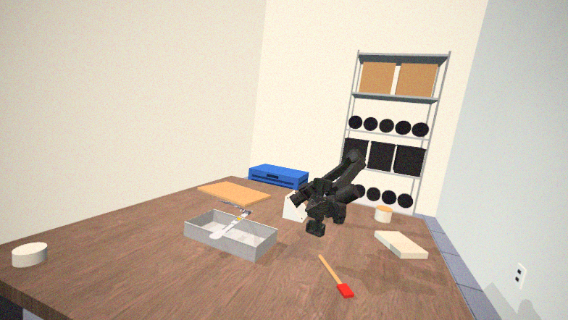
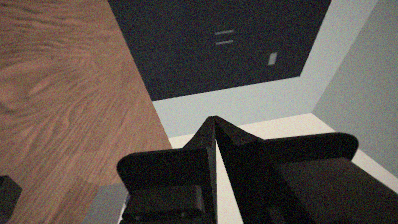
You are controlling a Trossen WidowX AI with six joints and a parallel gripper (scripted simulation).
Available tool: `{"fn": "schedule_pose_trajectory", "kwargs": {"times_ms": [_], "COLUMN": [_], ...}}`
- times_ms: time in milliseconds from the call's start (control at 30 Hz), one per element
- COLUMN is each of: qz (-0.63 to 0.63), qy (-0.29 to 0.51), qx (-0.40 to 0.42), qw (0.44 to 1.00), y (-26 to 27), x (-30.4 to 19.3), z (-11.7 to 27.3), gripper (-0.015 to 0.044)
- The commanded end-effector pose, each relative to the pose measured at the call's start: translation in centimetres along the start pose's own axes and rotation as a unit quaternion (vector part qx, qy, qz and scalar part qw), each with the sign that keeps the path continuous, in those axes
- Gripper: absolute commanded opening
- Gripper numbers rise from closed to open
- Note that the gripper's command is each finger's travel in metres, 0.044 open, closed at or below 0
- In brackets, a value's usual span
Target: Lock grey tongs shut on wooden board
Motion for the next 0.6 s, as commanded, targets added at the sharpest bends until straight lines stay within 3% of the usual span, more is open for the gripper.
{"fn": "schedule_pose_trajectory", "kwargs": {"times_ms": [0,33,133,267,433,567], "qz": [-0.152,-0.192,-0.32,-0.476,-0.616,-0.702], "qy": [0.098,0.127,0.221,0.342,0.459,0.532], "qx": [0.054,0.062,0.07,0.043,-0.03,-0.121], "qw": [0.982,0.971,0.919,0.809,0.64,0.458], "y": [-0.1,-0.1,-0.5,-1.4,-2.6,-3.9], "x": [-2.4,-3.1,-5.6,-8.8,-12.5,-15.4], "z": [-3.9,-4.8,-6.9,-9.0,-10.1,-10.6], "gripper": [-0.0125,-0.015,-0.015,-0.015,-0.015,-0.015]}}
Point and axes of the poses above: the point midway between the two fingers, 35 mm back from their tips, its own z axis back along the fingers, its own y axis across the jaws, x = y × z, the point moved 8 cm from there along z, back along the fingers, and after that the axes turned 12 degrees about -z, right-handed, at the moved point
